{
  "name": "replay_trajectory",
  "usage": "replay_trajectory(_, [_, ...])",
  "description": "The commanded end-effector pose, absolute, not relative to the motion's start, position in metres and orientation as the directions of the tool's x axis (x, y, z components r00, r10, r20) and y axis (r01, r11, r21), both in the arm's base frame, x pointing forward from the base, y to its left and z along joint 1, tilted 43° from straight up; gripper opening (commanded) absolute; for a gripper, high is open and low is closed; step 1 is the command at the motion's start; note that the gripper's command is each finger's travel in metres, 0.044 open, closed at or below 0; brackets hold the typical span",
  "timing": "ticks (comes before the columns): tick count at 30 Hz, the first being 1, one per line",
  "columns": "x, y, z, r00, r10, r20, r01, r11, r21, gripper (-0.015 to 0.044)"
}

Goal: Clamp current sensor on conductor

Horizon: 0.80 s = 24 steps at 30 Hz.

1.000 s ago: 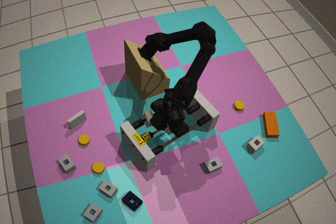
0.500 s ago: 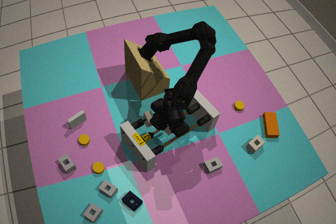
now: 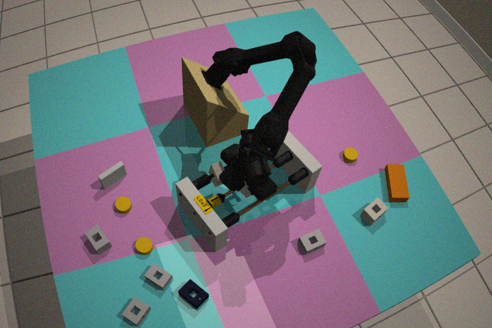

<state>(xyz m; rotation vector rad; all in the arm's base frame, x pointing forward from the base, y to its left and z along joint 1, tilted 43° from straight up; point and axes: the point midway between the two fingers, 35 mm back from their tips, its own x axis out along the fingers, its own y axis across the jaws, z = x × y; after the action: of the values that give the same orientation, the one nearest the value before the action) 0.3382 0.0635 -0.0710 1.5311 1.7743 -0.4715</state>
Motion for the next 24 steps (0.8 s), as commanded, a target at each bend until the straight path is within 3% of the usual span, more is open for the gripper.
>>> replay_trajectory(1, [0.3382, 0.0634, -0.0709, -0.021, 0.688, -0.725, 0.957, 0.224, 0.184, 0.0267])
replay_trajectory(21, [0.3382, 0.0634, -0.0709, -0.021, 0.688, -0.725, 0.957, 0.224, 0.184, 0.0267])
replay_trajectory(24, [0.3382, 0.0634, -0.0709, -0.021, 0.688, -0.725, 0.957, 0.224, 0.184, 0.0346])
